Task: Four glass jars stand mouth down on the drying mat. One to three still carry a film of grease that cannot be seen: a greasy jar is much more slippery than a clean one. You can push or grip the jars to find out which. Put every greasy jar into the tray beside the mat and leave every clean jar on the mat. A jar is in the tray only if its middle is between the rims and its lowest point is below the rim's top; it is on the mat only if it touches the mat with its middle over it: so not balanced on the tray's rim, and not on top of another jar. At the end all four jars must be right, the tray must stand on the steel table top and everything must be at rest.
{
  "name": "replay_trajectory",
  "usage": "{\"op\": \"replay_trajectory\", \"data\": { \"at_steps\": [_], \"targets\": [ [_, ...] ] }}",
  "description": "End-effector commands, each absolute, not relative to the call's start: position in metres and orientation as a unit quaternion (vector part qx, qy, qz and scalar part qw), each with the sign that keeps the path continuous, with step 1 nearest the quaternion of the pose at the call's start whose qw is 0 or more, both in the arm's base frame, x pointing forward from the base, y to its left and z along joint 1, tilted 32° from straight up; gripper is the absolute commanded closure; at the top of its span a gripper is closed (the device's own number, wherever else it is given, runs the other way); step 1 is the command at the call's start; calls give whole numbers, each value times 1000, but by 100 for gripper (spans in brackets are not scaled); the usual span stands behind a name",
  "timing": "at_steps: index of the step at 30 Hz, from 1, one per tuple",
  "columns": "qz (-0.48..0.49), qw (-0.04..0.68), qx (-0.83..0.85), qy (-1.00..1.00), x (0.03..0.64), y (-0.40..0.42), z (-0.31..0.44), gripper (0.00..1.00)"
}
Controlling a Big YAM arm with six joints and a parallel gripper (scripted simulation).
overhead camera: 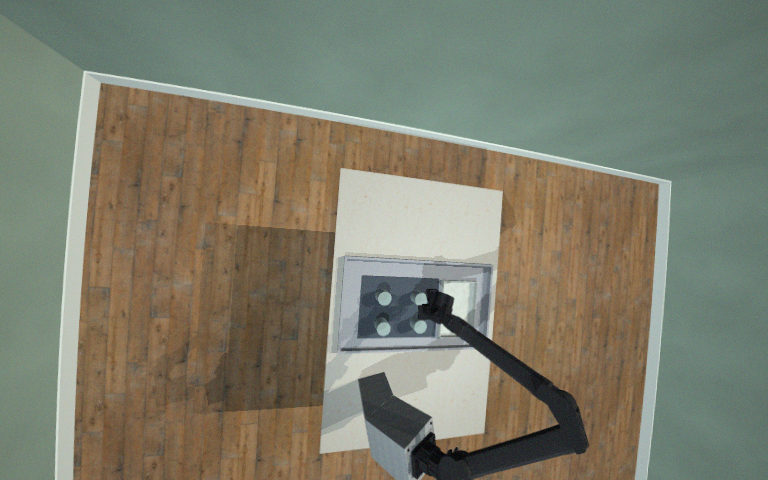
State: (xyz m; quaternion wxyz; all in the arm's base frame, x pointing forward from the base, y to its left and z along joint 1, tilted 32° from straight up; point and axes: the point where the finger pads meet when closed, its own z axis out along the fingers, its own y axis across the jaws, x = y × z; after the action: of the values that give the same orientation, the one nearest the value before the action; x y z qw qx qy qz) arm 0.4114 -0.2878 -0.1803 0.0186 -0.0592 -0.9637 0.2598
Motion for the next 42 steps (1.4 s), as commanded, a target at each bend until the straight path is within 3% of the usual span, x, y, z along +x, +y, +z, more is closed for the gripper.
{"op": "replay_trajectory", "data": {
  "at_steps": [1, 42],
  "targets": [
    [272, -43, -62, -959, 480, -297, -174, 100],
    [272, -43, -62, -959, 484, -297, -174, 100]
  ]
}}
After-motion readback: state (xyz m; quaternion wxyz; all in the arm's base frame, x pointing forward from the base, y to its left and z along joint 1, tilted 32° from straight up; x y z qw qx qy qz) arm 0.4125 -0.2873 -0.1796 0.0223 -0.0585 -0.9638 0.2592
